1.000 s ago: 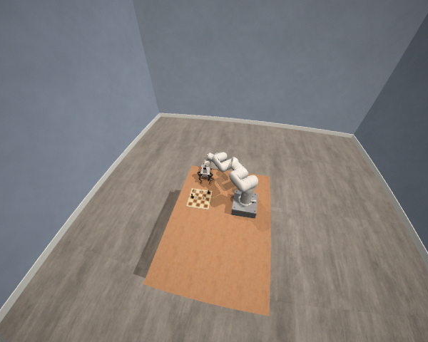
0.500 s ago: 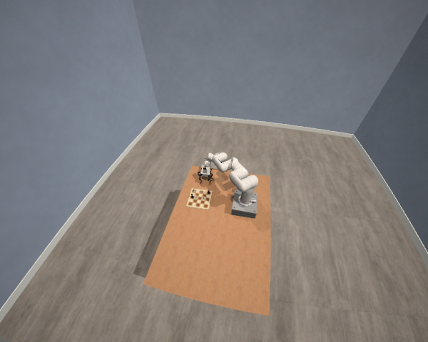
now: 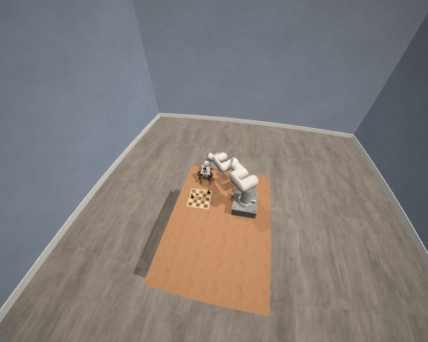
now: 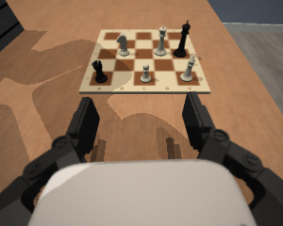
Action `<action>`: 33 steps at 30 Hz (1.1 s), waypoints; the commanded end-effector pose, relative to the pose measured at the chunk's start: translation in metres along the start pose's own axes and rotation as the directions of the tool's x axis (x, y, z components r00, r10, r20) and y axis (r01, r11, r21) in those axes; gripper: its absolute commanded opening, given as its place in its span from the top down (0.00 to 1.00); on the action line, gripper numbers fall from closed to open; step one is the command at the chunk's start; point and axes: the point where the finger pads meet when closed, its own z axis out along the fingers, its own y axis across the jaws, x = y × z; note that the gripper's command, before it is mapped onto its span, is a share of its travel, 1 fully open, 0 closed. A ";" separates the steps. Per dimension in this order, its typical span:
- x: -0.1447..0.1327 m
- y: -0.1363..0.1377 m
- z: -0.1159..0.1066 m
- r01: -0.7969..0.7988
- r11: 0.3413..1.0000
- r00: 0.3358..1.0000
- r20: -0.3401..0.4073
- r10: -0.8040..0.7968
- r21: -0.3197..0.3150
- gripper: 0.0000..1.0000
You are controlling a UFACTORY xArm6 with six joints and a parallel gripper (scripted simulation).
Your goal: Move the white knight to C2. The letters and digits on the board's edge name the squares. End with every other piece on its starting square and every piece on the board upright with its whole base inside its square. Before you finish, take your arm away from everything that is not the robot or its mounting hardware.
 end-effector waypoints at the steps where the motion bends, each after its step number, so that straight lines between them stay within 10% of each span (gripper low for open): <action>1: 0.001 0.001 -0.001 0.003 1.000 1.000 0.003 -0.003 0.000 0.00; 21: 0.004 0.001 -0.001 0.003 1.000 1.000 0.003 -0.003 0.000 0.00; 33: 0.051 0.004 -0.009 0.003 1.000 1.000 0.003 -0.003 0.000 0.00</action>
